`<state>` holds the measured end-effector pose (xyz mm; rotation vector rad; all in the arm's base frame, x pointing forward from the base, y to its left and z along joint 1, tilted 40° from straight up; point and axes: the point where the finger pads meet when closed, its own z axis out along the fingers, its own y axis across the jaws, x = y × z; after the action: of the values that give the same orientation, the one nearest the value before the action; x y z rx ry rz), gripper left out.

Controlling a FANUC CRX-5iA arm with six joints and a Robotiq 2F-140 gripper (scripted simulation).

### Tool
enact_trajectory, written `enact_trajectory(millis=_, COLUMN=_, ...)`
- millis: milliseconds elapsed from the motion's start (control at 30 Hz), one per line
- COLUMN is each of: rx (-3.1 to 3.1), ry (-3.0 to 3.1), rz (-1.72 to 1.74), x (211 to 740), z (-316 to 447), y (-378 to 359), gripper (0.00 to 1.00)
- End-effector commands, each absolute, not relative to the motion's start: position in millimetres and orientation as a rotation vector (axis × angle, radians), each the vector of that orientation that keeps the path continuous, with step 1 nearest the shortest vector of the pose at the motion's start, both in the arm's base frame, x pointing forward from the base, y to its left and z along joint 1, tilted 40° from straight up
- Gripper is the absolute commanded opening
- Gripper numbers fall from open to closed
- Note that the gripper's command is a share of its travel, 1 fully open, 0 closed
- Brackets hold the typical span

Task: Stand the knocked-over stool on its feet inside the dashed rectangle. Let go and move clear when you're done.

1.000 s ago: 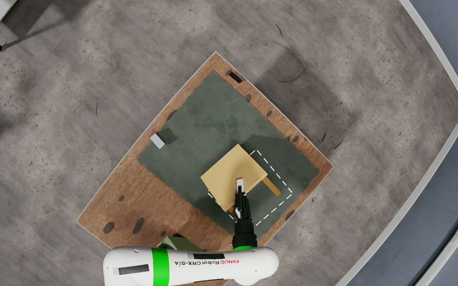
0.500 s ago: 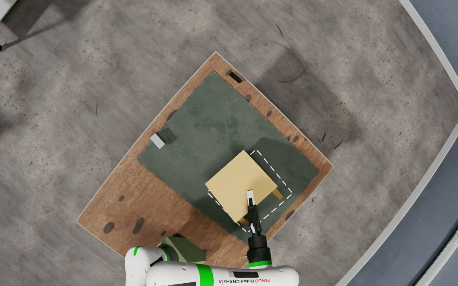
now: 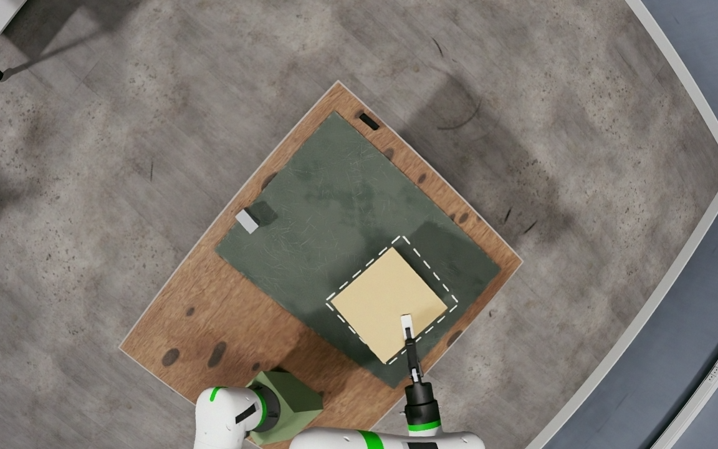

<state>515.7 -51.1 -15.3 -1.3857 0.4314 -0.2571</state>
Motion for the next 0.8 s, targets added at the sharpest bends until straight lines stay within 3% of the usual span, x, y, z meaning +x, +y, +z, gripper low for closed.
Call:
enact_trajectory(millis=0, rx=-1.287, ry=0.439, rz=-0.227, x=518.0, z=-24.6, y=-60.0, gripper=0.10)
enact_trajectory(millis=767, rx=-1.025, ry=0.483, rz=-0.160, x=516.7, z=-101.2, y=-96.0, gripper=0.10)
